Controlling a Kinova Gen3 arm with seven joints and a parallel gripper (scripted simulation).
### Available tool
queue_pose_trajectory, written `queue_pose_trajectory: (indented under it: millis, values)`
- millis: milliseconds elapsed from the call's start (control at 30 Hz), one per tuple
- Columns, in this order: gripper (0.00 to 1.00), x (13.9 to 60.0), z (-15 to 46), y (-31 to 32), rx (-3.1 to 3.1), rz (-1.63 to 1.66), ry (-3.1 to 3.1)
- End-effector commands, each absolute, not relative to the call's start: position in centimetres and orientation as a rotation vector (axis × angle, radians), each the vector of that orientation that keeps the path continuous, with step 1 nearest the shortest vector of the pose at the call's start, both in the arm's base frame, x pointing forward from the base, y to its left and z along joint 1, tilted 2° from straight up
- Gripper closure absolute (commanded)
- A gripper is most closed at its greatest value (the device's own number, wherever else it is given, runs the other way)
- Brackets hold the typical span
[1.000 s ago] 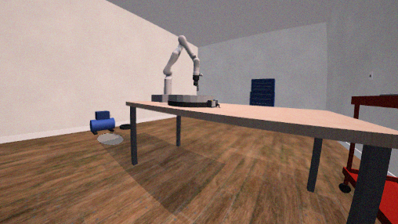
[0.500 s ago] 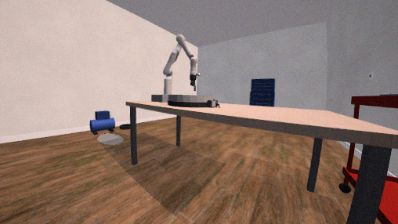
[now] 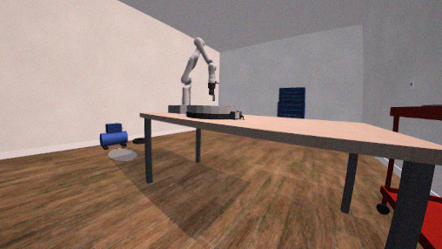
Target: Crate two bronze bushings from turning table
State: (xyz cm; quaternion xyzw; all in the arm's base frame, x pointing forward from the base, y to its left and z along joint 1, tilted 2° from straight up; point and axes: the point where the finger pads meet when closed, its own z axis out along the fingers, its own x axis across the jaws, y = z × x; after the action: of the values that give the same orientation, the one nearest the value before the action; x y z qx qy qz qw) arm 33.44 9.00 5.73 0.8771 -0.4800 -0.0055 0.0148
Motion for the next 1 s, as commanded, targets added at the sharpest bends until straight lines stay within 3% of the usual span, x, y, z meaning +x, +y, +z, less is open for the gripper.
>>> queue_pose_trajectory:
  millis: [0,367,533,967]
  values:
    - [0.6,33.3,5.8,6.2,2.695,-0.019,-1.554]
    - [0.6,33.3,5.8,6.2,2.695,-0.019,-1.554]
    - [0.6,32.8,5.6,1.0,2.681,-0.019,-1.578]
    - [0.6,32.7,5.6,-0.1,2.679,-0.019,-1.582]
